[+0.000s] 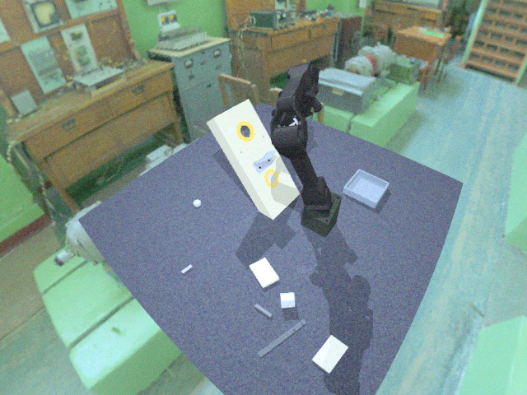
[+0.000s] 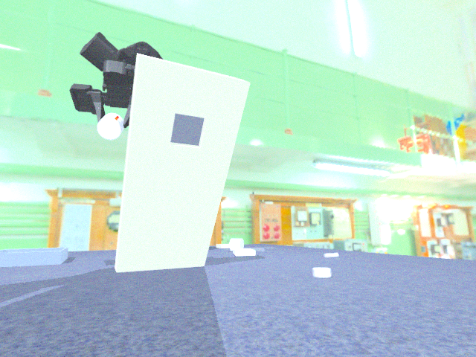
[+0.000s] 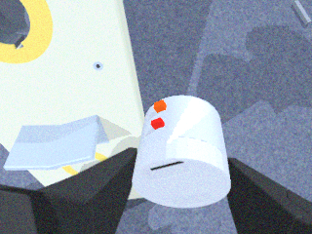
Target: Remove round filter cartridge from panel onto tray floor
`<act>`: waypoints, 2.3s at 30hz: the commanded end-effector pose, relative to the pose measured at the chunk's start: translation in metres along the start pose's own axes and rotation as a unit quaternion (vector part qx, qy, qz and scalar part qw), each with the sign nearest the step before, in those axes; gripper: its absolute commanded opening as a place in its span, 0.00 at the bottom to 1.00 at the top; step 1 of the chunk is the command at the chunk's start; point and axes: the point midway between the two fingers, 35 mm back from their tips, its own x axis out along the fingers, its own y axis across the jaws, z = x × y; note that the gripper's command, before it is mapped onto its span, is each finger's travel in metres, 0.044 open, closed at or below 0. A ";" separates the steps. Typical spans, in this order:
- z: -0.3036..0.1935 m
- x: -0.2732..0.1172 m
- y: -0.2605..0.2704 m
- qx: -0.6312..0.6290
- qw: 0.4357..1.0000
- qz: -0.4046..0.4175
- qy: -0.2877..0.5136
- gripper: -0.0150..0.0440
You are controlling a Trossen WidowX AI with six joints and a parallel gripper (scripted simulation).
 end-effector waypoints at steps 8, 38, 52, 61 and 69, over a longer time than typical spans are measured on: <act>-0.036 0.003 -0.083 0.207 0.972 -0.113 0.008 0.25; -0.185 0.020 -0.204 0.512 0.808 -0.291 -0.019 0.25; -0.285 0.048 -0.211 0.618 0.706 -0.346 -0.010 0.25; -0.297 0.071 -0.213 0.618 0.706 -0.346 -0.010 0.25; -0.315 0.104 -0.212 0.618 0.706 -0.346 -0.010 0.25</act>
